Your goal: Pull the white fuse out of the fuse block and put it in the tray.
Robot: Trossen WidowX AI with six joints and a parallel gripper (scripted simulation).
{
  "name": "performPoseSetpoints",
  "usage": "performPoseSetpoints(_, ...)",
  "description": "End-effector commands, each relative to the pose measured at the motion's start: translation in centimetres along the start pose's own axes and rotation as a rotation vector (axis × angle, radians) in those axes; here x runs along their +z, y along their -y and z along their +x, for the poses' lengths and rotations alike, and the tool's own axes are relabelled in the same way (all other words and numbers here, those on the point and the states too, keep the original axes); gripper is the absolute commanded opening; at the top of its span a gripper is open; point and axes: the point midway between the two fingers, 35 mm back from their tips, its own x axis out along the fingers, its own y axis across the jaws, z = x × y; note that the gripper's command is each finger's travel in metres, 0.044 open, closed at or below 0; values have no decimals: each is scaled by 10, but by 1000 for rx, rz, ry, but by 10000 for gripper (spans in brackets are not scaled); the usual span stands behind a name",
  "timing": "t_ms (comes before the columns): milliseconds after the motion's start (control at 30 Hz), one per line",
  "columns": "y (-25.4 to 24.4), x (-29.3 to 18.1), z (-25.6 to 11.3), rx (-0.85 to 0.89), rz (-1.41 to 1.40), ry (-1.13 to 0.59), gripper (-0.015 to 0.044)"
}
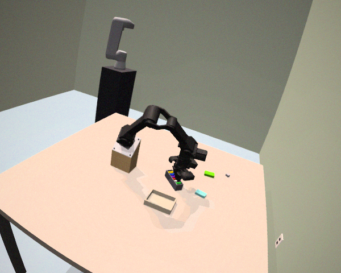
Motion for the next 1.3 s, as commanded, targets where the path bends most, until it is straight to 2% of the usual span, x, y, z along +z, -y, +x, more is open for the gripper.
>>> performPoseSetpoints(0,-1,-2,4,-1,-5,-7,73)
performPoseSetpoints(233,-1,-2,4,-1,-5,-7,73)
performPoseSetpoints(600,-1,-1,3,2,-1,-3,0)
performPoseSetpoints(1267,-1,-1,-6,2,-2,-4,0)
